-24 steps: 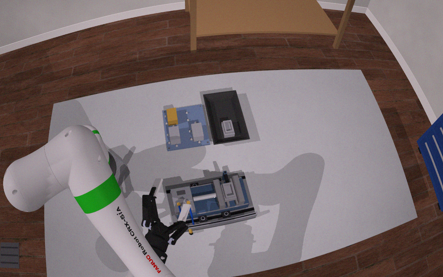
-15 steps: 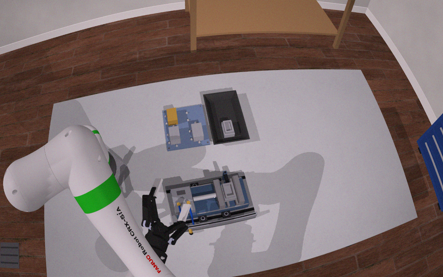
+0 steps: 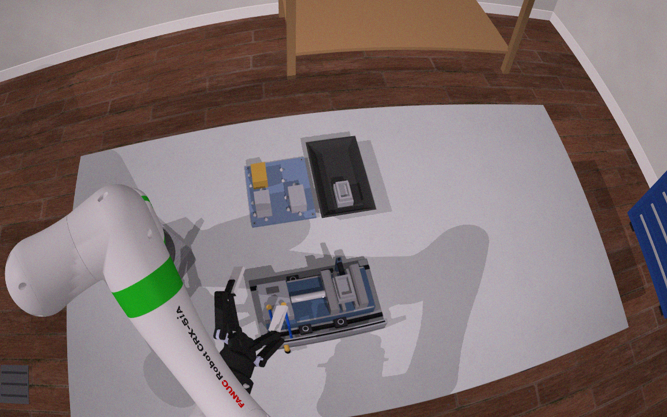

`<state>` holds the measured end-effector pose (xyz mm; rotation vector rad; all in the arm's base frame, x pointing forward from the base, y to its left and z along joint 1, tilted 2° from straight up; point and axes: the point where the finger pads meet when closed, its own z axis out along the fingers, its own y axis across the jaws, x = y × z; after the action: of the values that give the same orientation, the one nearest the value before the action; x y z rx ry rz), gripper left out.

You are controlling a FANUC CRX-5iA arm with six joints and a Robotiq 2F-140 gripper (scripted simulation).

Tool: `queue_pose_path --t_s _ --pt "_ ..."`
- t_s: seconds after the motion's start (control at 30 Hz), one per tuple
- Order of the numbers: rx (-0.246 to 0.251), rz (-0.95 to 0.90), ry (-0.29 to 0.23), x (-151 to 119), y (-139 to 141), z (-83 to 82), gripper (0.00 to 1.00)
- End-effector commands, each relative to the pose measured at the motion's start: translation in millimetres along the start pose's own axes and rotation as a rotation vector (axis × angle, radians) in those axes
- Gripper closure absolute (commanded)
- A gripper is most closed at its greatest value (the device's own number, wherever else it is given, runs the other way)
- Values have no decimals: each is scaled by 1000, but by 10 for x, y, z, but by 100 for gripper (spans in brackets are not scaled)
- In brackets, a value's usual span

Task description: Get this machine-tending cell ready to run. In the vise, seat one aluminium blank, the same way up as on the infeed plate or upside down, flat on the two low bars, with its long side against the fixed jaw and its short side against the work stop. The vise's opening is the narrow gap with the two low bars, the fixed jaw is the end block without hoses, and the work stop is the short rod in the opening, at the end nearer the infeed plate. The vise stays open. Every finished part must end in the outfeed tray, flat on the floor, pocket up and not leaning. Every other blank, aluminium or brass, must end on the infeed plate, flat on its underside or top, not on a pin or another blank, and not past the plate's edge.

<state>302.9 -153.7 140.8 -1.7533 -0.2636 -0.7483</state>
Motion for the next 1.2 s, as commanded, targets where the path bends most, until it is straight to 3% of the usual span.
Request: queue_pose_path --t_s 0.0,0.1,0.23,0.3,0.37,0.8,0.87,0.93,1.0,1.07,1.1,1.17 --pt "-15 -57 -70 -9 -38 136 0" --pt "-38 -137 -171 -21 -86 338 0" --pt "-60 -209 -265 -30 -128 525 0" --pt "-60 -209 -265 -30 -128 525 0" --pt "-81 -281 -357 -39 -170 709 0" --pt "-150 -512 -652 -63 -306 1298 0" --pt "-150 -512 -652 -63 -306 1298 0" --pt "-170 -579 -734 -67 -346 1465 0" --pt "-179 -608 -772 -70 -362 1540 0" --pt "-180 -611 -776 -70 -364 1549 0" --pt "-192 -653 -826 -71 -389 1652 0" --pt "-202 -685 -869 -75 -408 1737 0"
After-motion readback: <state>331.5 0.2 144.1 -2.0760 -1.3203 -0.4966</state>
